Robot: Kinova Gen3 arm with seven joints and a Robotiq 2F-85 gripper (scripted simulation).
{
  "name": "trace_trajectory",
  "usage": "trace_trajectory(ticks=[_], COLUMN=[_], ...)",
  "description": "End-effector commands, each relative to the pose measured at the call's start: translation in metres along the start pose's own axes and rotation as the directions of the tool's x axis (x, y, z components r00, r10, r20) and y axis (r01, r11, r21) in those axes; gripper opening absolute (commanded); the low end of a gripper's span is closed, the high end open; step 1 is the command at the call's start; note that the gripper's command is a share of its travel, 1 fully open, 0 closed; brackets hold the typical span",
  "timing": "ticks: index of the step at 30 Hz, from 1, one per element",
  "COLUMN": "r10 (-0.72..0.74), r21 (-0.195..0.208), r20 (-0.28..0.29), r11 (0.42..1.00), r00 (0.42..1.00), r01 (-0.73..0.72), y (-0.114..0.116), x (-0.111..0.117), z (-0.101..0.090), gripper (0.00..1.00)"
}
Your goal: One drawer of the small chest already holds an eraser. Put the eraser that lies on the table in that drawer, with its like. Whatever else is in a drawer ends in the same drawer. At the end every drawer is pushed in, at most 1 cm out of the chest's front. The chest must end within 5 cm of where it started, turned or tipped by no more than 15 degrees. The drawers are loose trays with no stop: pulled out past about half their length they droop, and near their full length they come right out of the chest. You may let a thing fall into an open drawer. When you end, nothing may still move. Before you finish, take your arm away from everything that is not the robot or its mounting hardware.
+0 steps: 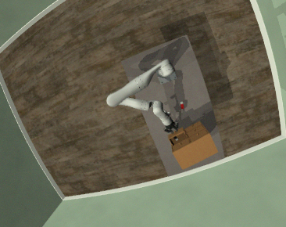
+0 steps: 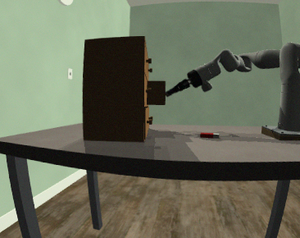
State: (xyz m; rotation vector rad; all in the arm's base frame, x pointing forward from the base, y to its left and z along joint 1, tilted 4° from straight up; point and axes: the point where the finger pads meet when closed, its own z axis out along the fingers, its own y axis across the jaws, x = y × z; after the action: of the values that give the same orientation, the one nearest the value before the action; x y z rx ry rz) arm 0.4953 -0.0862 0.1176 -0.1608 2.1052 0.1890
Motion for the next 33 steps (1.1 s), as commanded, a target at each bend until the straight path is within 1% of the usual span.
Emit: trace_trajectory(ticks=[1,4,8,10,15,18,28,30,33], r10=[-0.001,-0.001,-0.001,-0.001,-0.001,-0.001,-0.001,-0.001,-0.001], r21=[0.000,0.000,0.000,0.000,0.000,0.000,0.000,0.000,0.000], r20=[0.001,0.001,0.001,0.001,0.001,0.001,0.001,0.001,0.001], r11=[1.000,1.000,1.000,1.000,1.000,1.000,1.000,1.000,1.000], r00=[1.000,1.000,1.000,1.000,1.000,1.000,1.000,1.000,1.000], r01=[0.001,0.001,0.001,0.001,0.001,0.001,0.001,0.001,0.001], y=[0.000,0.000,0.000,0.000,0.000,0.000,0.000,0.000,0.000], x=[-0.001,0.000,0.005,0.005,0.017,0.023,0.025,0.026,0.028], z=[0.000,-0.001,-0.010,-0.010,-0.031,-0.040,-0.047,-0.053,-0.068], gripper=[0.33,0.33,0.33,0.33,0.33,0.33,0.33,0.33,0.33])
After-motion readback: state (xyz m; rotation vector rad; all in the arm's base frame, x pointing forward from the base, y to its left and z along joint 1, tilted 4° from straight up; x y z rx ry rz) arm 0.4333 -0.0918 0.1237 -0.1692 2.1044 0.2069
